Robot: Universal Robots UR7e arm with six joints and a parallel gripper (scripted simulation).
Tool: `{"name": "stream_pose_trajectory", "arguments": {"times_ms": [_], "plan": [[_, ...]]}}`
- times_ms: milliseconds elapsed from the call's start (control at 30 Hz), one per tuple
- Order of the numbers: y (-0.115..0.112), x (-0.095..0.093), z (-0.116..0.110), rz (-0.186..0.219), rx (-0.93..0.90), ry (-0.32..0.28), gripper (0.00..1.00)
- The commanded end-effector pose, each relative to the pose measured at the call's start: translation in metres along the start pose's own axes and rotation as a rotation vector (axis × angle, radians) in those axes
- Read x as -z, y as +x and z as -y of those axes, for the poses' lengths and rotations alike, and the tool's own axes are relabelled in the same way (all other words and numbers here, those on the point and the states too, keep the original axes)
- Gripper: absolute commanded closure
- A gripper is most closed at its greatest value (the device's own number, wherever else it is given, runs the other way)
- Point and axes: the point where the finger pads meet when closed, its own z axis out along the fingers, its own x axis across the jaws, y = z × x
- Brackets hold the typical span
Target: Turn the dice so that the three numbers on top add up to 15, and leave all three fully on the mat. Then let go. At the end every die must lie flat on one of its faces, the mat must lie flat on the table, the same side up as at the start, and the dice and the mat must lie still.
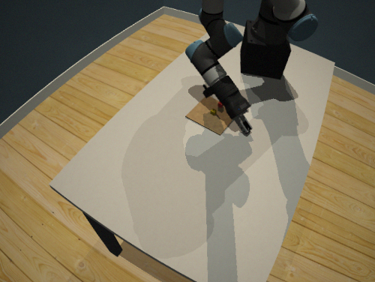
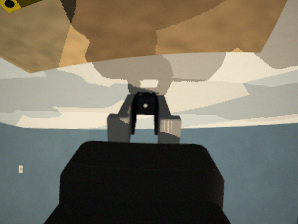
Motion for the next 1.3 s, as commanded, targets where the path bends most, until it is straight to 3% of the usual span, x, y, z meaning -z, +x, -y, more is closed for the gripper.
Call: {"name": "stream_pose_trajectory", "arguments": {"times_ms": [0,67,100,233,367,1267], "plan": [[-0.0016,-0.0001,0.0006,0.0,0.003,0.0,0.54],[-0.0016,-0.0001,0.0006,0.0,0.003,0.0,0.54],[-0.0016,-0.0001,0.0006,0.0,0.003,0.0,0.48],[-0.0016,-0.0001,0.0006,0.0,0.003,0.0,0.48],[-0.0016,-0.0001,0.0006,0.0,0.003,0.0,0.36],[-0.0016,-0.0001,0.0006,0.0,0.003,0.0,0.36]]}}
